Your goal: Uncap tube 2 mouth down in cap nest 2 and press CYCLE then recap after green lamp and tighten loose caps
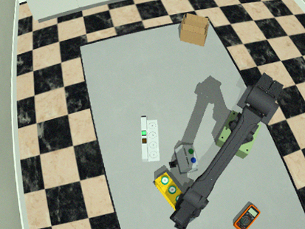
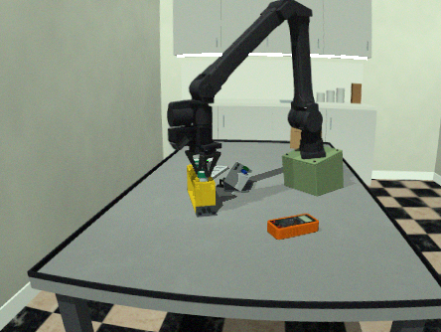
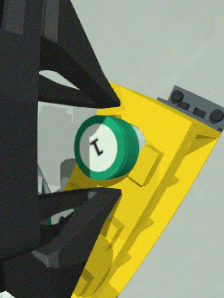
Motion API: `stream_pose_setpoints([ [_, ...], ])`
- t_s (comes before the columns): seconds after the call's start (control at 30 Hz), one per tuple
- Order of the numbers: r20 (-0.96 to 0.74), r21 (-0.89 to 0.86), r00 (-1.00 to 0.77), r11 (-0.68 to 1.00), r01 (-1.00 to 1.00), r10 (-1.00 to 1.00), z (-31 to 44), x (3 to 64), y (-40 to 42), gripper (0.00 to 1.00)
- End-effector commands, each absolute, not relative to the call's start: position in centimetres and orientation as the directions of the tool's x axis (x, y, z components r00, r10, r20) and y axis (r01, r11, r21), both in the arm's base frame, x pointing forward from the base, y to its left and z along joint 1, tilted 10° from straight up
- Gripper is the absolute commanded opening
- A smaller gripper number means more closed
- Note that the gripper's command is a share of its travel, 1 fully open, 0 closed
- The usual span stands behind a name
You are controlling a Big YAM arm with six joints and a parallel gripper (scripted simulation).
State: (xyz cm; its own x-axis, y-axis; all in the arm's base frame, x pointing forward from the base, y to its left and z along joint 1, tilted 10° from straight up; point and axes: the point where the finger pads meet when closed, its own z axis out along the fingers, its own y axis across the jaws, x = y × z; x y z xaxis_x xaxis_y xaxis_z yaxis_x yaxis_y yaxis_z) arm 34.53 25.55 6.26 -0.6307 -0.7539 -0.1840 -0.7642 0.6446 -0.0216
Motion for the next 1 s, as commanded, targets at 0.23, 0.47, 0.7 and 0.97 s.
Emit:
stream_pose_setpoints([
  [0.23, -0.205, -0.027, -0.625, 0.643, -0.765, -0.753, 7.0, 35.3, 26.1, 0.0],
  [0.47, -0.205, -0.027, -0.625, 0.643, -0.765, -0.753, 7.0, 35.3, 26.1, 0.0],
  [0.7, -0.205, -0.027, -0.625, 0.643, -0.765, -0.753, 7.0, 35.3, 26.1, 0.0],
  [0.97, -0.167, 0.012, -0.75, 0.76, -0.65, -0.64, 5.4, 34.3, 25.6, 0.0],
])
